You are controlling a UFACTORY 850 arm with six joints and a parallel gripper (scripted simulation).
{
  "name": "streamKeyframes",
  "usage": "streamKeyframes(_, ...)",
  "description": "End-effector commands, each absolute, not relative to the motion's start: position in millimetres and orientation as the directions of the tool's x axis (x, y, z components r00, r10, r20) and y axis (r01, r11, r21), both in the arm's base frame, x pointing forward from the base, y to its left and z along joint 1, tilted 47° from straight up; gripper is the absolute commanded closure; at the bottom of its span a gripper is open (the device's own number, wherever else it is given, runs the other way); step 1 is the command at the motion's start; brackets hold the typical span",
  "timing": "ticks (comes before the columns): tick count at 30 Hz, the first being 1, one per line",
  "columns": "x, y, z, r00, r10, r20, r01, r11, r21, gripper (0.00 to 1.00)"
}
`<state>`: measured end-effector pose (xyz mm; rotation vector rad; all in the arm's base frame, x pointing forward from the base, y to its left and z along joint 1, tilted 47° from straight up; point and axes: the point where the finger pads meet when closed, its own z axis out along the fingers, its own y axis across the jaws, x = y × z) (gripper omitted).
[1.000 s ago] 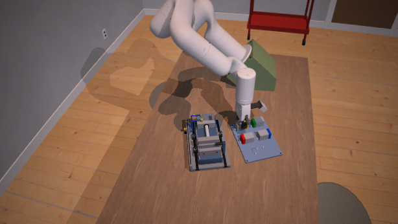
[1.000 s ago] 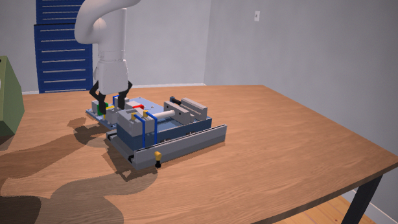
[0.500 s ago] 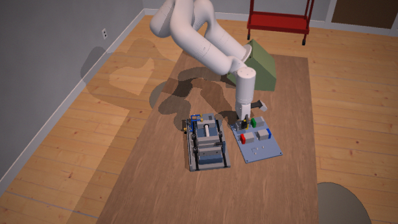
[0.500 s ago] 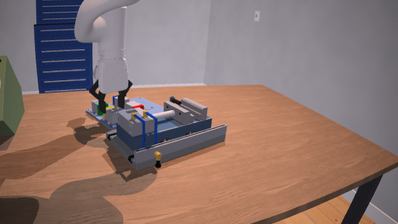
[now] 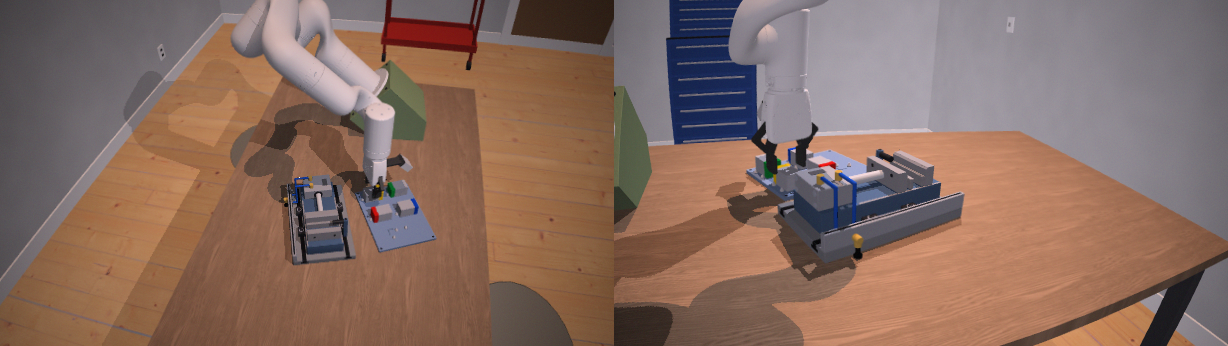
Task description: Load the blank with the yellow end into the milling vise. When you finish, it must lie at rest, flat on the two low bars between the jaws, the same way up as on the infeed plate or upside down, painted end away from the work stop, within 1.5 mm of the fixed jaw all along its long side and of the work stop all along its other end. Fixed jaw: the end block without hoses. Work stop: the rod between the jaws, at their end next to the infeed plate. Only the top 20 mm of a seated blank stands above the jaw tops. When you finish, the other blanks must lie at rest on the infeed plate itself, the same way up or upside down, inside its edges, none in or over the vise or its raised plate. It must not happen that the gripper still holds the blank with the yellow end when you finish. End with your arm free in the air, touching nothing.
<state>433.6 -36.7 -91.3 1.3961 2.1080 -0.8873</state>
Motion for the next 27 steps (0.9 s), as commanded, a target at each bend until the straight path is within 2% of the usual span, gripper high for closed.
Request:
streamKeyframes(1,434.2,-35.4,-90.3,-0.380,0.629,-0.678,0.925,0.278,-0.260,0.28)
streamKeyframes(27,434.3,-40.1,-94.7,-0.380,0.629,-0.678,0.925,0.278,-0.260,0.28)
